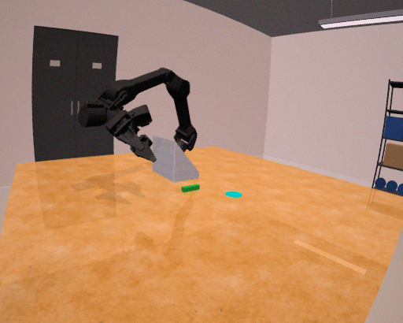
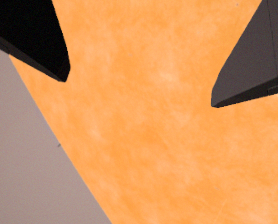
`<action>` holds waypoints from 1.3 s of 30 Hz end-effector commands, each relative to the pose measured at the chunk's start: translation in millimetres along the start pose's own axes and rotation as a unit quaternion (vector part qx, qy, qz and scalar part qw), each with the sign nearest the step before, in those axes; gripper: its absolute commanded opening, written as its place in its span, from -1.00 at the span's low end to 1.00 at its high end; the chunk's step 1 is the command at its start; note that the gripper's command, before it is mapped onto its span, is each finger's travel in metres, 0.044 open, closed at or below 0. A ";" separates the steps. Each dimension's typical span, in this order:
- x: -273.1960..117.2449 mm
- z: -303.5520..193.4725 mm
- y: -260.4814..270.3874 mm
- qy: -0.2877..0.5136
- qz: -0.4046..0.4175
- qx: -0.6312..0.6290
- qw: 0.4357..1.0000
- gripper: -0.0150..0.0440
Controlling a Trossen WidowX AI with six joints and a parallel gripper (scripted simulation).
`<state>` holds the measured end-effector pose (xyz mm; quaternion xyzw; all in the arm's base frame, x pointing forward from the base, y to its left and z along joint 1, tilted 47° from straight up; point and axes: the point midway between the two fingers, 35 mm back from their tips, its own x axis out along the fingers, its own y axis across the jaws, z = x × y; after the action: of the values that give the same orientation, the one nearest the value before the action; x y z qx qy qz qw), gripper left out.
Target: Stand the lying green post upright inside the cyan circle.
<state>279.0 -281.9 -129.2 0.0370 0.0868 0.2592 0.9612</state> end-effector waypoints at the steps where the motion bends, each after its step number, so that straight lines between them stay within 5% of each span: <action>1: 0.7 1.0 0.6 0.003 0.003 0.000 1.000 0.78; 7: 21.1 39.5 30.5 0.086 0.092 -0.040 0.991 0.30; 24: 23.1 135.5 188.8 0.280 0.392 -0.250 0.840 0.30; 34: 22.6 135.9 196.2 0.286 0.404 -0.258 0.830 0.30; 39: 62.5 92.3 226.2 0.307 0.425 -0.258 0.812 0.30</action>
<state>236.0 -90.0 4.0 -0.2646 0.2745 0.6356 0.6713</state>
